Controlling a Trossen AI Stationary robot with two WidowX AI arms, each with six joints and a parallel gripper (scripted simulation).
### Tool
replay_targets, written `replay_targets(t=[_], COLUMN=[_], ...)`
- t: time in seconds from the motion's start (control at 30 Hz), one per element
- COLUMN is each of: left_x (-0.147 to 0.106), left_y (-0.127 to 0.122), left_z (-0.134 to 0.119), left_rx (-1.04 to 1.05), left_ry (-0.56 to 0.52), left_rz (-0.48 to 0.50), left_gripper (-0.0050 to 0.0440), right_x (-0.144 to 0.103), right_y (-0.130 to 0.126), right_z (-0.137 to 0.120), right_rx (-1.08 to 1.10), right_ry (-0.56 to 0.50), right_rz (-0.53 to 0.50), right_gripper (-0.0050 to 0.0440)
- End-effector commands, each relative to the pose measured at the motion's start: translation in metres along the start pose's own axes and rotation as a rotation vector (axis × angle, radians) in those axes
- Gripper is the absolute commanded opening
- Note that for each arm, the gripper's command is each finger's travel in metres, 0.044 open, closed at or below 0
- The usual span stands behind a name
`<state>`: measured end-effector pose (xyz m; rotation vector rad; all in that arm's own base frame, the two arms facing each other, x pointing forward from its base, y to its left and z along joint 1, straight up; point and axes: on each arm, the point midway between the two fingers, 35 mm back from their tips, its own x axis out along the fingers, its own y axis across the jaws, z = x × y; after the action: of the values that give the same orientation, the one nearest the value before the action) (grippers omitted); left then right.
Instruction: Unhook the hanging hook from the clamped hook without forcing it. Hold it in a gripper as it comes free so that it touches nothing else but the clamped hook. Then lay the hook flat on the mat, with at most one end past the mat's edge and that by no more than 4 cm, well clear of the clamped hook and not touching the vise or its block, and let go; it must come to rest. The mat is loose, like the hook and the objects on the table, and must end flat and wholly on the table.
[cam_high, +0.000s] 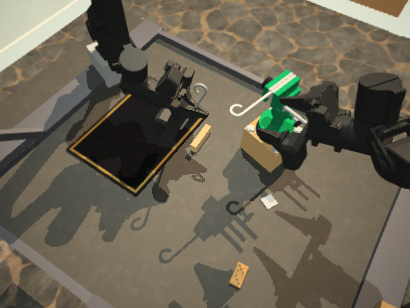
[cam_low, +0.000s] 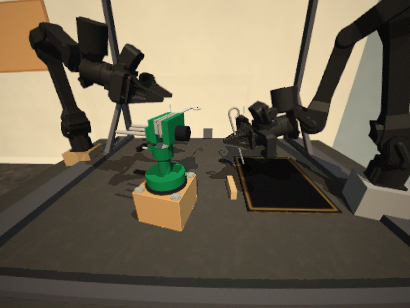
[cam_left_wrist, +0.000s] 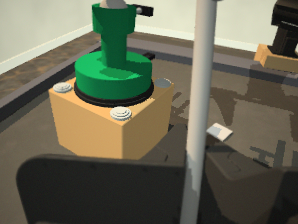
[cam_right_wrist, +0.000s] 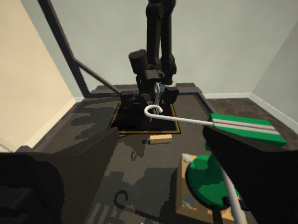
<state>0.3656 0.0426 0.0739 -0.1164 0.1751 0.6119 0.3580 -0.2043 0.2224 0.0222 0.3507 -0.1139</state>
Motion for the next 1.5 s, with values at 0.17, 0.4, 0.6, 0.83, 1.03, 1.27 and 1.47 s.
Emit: replay_targets(t=[0.17, 0.4, 0.6, 0.83, 1.03, 1.27, 1.47], left_x=[-0.014, -0.027, -0.034, -0.048, -0.060, -0.070, -0.081], left_y=[-0.006, -0.010, -0.011, -0.012, -0.011, -0.010, -0.007], left_z=[-0.007, -0.018, -0.024, -0.034, -0.042, -0.047, -0.053], left_rx=[-0.027, -0.031, -0.031, -0.027, -0.022, -0.015, -0.006], left_ry=[0.042, 0.088, 0.112, 0.149, 0.175, 0.193, 0.211], left_rz=[-0.002, 0.000, 0.002, 0.008, 0.015, 0.021, 0.028], left_gripper=[0.0000, 0.0000, 0.0000, 0.0000, 0.0000, 0.0000, 0.0000], right_x=[-0.004, -0.004, -0.004, -0.004, -0.004, -0.004, -0.004], right_y=[0.001, 0.001, 0.001, 0.001, 0.001, 0.001, 0.001], right_z=[0.010, 0.010, 0.010, 0.010, 0.010, 0.010, 0.010], right_rx=[-0.018, -0.018, -0.018, -0.018, -0.018, -0.018, -0.018], right_ry=[-0.024, -0.024, -0.024, -0.024, -0.024, -0.024, -0.024], right_rz=[0.000, 0.000, 0.000, 0.000, 0.000, 0.000, 0.000], right_gripper=[0.0440, 0.0440, 0.0440, 0.0440, 0.0440, 0.0440, 0.0440])
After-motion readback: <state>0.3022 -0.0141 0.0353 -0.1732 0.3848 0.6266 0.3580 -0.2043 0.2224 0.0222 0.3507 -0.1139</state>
